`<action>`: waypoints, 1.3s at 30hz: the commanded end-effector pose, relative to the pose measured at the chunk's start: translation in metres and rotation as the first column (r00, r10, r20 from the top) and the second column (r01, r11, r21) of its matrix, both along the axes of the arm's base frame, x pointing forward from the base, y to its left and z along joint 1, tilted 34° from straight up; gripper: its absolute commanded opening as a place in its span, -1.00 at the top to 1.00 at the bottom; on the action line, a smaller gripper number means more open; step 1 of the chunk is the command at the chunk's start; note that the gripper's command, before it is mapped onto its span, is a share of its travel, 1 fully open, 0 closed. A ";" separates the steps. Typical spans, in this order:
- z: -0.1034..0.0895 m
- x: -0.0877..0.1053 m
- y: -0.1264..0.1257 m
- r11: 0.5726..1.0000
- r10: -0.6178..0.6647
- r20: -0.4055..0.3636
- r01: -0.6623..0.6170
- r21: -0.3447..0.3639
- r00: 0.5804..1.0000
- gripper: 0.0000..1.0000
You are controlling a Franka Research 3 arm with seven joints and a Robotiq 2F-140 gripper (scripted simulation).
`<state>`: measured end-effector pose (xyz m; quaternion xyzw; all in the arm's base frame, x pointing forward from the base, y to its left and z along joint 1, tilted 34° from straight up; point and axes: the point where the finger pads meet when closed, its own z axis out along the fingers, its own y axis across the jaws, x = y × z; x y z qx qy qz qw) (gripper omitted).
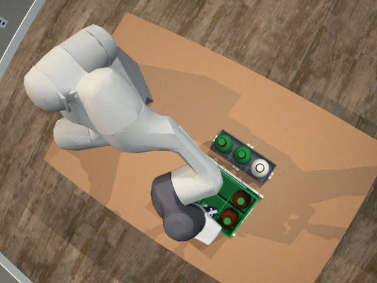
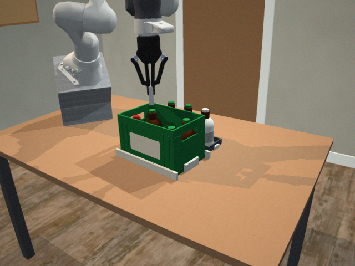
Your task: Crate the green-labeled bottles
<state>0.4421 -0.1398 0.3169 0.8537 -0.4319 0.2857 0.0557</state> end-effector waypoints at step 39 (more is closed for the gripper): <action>-0.074 0.037 0.217 0.999 0.030 -0.014 -0.030 -0.010 0.999 0.24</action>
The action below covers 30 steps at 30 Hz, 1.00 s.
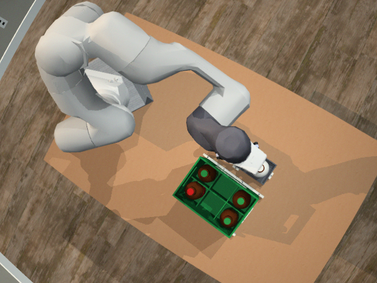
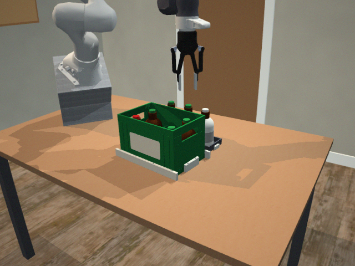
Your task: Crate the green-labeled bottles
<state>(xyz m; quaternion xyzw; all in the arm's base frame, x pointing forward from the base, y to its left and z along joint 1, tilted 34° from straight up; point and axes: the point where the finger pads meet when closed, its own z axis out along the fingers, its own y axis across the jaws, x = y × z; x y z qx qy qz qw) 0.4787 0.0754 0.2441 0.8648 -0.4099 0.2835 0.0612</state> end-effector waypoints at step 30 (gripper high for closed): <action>-0.008 0.005 -0.002 1.000 -0.015 0.005 0.015 0.006 1.000 0.24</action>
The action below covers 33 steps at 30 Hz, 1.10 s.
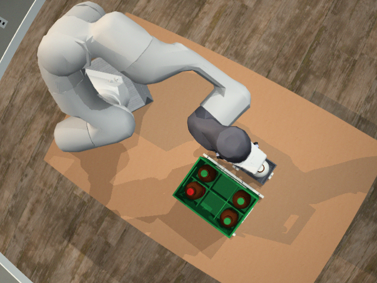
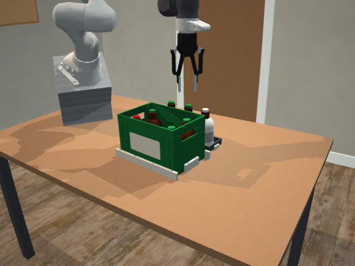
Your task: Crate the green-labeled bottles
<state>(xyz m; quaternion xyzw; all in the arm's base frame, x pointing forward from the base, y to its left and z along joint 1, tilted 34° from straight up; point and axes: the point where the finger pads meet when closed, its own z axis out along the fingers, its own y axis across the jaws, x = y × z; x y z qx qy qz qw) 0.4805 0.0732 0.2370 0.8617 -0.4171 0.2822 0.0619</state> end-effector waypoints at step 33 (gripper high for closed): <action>-0.029 0.020 -0.012 1.000 0.000 0.005 0.000 0.002 1.000 0.24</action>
